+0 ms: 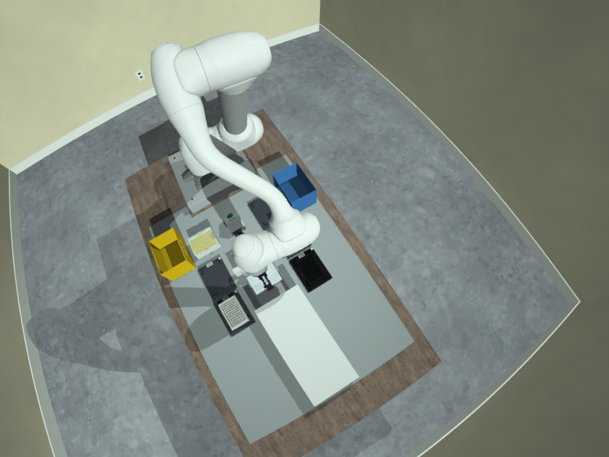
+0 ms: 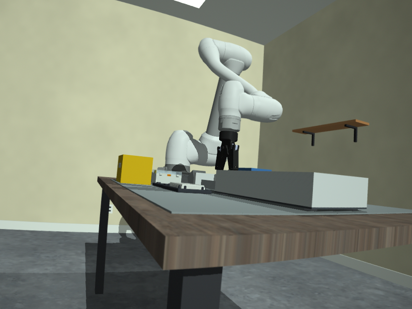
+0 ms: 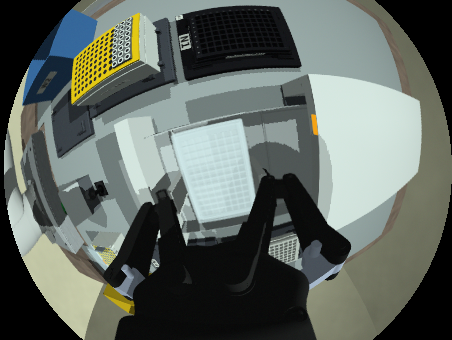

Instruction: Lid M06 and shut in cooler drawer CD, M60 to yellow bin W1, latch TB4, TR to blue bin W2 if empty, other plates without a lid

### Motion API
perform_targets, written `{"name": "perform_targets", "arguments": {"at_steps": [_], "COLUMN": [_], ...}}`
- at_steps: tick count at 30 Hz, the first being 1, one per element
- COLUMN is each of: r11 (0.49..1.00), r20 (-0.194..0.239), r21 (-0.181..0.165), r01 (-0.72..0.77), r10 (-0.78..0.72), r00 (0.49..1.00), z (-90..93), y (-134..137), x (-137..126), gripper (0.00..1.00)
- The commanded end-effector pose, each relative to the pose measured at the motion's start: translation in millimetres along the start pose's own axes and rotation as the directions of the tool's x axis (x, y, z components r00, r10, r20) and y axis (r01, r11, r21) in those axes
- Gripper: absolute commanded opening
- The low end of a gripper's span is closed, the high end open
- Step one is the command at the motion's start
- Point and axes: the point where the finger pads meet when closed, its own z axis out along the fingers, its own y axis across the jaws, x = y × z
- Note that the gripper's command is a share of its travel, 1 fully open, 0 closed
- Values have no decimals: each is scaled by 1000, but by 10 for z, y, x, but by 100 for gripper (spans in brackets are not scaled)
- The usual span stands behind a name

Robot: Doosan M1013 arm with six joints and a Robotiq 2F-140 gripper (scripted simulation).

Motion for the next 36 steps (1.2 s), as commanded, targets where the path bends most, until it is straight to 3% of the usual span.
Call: {"name": "perform_targets", "arguments": {"at_steps": [1,36], "r11": [1000,1000], "r20": [0,0], "r21": [0,0], "r01": [0,0], "r10": [0,0], "r00": [1000,1000], "z": [10,23], "y": [0,34], "x": [0,0], "gripper": [0,0]}}
